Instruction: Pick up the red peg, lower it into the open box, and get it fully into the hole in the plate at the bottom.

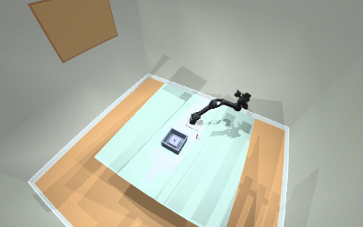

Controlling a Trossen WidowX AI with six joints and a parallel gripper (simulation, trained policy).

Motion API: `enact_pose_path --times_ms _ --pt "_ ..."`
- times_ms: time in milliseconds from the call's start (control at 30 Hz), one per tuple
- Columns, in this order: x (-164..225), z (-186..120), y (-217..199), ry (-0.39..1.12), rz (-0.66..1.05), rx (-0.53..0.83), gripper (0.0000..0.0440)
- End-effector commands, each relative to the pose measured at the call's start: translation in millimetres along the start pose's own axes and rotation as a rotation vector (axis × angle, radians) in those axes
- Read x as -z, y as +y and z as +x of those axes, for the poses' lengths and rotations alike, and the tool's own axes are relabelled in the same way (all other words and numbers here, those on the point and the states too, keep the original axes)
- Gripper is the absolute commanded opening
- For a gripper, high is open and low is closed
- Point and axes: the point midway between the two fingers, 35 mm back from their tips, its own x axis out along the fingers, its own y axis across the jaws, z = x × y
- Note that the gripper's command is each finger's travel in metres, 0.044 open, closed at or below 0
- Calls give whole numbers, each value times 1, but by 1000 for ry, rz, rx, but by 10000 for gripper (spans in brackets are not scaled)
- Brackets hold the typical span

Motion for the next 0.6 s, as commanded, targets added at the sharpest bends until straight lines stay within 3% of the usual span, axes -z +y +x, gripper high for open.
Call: enact_pose_path --times_ms 0,33,567 --pt "-5 -5 -1 -30 1 18 422" --pt "-9 -11 -2 -60 5 36 440" --pt "-44 -129 -30 -444 241 369 440"
